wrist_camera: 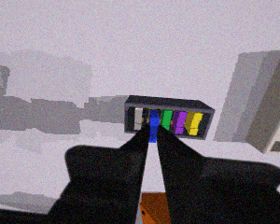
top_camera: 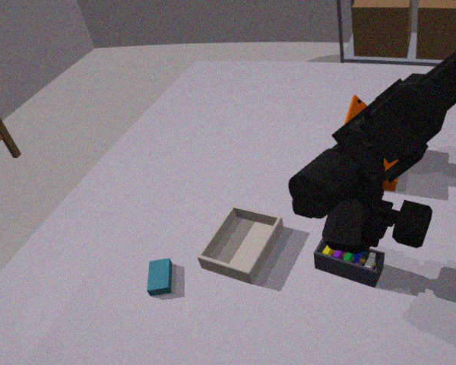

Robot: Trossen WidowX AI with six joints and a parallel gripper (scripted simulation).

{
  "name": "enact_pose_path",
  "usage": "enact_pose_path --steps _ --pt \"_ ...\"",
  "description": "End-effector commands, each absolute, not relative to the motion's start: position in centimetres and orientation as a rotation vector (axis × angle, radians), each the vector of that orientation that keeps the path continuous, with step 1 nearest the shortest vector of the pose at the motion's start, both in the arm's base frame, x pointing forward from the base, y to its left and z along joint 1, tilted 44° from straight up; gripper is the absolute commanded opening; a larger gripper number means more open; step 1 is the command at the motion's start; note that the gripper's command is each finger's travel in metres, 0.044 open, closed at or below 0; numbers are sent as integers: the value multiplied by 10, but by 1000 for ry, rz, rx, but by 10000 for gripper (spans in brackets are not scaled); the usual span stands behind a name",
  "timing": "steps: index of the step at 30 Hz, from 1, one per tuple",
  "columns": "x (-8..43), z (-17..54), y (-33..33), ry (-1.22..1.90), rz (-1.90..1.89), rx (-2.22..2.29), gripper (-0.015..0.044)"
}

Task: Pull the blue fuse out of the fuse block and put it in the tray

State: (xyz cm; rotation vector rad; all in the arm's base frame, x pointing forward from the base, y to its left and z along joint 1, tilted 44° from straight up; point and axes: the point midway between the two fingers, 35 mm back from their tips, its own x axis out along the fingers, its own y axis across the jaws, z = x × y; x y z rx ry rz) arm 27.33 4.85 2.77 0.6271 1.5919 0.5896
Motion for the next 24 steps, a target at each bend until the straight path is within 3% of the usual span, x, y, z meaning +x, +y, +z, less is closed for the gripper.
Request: enact_pose_path --steps 1,24 --pt "274 29 46 1592 589 619 0" --pt "274 38 38 1592 589 622 0"
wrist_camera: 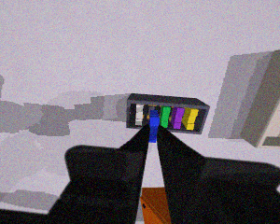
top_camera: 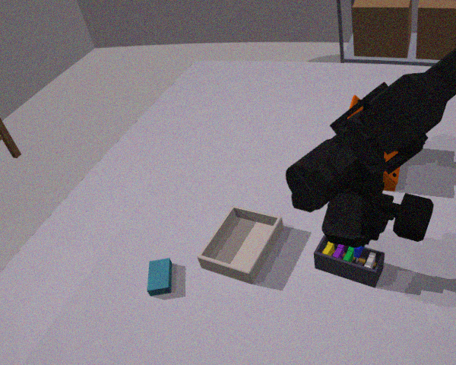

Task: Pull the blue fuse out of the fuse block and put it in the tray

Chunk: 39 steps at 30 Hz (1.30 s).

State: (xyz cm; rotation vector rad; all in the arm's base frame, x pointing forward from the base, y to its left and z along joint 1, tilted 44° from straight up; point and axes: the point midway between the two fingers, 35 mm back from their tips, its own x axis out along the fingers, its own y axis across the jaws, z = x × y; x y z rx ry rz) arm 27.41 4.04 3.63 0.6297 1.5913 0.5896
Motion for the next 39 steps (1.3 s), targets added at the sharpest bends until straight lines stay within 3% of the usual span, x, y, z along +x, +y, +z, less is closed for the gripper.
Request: enact_pose_path --steps 1,17,39 --pt "274 39 38 1592 589 622 0" --pt "277 51 21 1592 587 621 0" --pt "303 -26 -69 1591 570 609 0"
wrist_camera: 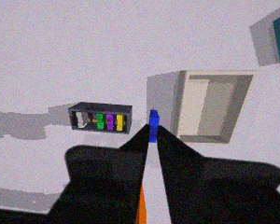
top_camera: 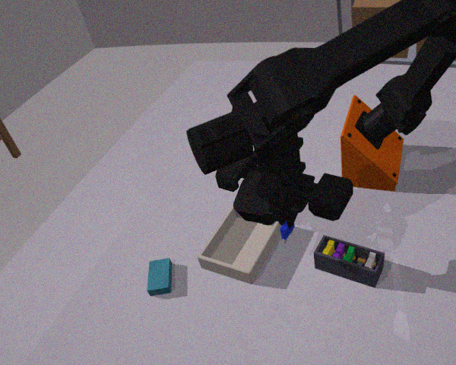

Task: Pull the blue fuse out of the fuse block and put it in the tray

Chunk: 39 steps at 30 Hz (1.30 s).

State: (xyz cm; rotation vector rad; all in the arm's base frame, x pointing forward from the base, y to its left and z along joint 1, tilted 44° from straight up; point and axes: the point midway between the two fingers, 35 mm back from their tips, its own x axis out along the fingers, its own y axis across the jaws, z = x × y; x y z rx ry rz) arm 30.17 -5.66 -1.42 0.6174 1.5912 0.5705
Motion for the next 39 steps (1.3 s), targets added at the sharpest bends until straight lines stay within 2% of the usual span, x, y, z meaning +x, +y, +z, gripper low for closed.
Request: enact_pose_path --steps 1,15,39 --pt "302 -30 -74 1591 570 609 0" --pt "292 -88 -125 1590 581 613 0" --pt "290 -112 -104 1590 582 613 0"
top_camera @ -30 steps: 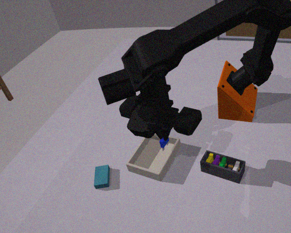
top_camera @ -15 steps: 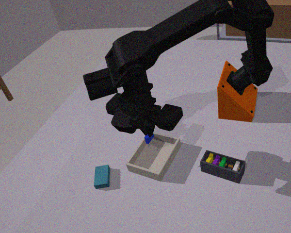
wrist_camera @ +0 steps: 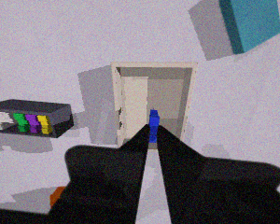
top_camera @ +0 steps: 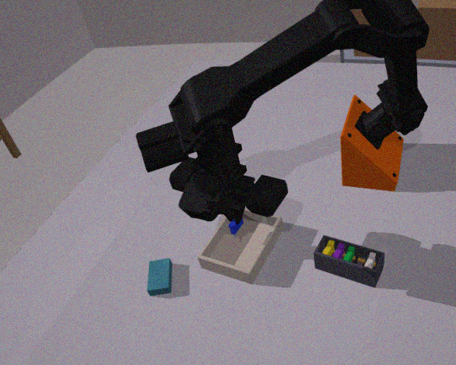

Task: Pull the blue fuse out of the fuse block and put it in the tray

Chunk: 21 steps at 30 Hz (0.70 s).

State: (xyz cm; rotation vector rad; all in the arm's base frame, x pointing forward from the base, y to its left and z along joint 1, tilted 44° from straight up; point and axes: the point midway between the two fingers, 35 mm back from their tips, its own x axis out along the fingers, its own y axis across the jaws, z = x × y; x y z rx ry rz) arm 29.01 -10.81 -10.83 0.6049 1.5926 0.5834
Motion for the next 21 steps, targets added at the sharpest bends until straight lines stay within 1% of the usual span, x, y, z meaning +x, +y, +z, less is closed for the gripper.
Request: enact_pose_path --steps 1,7,19,20,21 --pt "290 -113 -103 1590 582 613 0" --pt "289 -118 -98 1589 582 613 0" --pt "289 -116 -100 1593 585 605 315" --pt "289 -114 -103 1593 584 606 330" --pt "290 -107 -109 1592 583 608 330"
